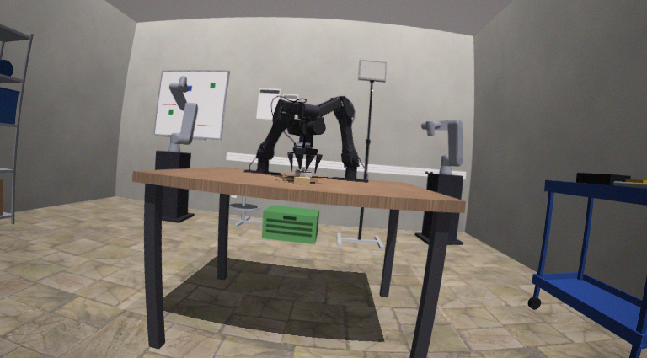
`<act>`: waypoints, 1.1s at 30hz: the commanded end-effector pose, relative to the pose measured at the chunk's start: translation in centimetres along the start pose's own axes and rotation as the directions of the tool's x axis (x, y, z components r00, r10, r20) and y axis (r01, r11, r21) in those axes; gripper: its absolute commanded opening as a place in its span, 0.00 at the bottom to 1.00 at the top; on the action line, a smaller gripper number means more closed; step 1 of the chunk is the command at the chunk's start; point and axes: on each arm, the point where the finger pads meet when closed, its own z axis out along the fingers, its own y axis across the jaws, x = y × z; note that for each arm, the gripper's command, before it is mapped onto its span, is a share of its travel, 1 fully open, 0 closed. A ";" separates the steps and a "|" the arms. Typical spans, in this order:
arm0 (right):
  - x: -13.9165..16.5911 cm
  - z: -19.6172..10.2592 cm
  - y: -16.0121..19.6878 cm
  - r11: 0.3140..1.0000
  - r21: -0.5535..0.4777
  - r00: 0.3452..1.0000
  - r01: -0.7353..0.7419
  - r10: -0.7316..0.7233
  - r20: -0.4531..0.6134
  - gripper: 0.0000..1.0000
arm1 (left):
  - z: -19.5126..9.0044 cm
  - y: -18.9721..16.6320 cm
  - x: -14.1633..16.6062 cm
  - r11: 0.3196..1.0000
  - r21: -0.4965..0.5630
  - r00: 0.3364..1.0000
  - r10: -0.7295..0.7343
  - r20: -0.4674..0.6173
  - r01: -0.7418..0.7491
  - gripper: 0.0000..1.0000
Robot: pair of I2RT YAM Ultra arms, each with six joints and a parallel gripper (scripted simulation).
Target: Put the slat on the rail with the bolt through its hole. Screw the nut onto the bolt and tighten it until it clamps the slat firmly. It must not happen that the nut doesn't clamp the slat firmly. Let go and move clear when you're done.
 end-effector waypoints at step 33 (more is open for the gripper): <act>-0.1 0.9 0.1 1.000 -0.005 1.000 0.000 0.000 0.009 0.72 | -0.3 0.2 0.0 1.000 -0.010 1.000 0.000 -0.002 0.000 0.34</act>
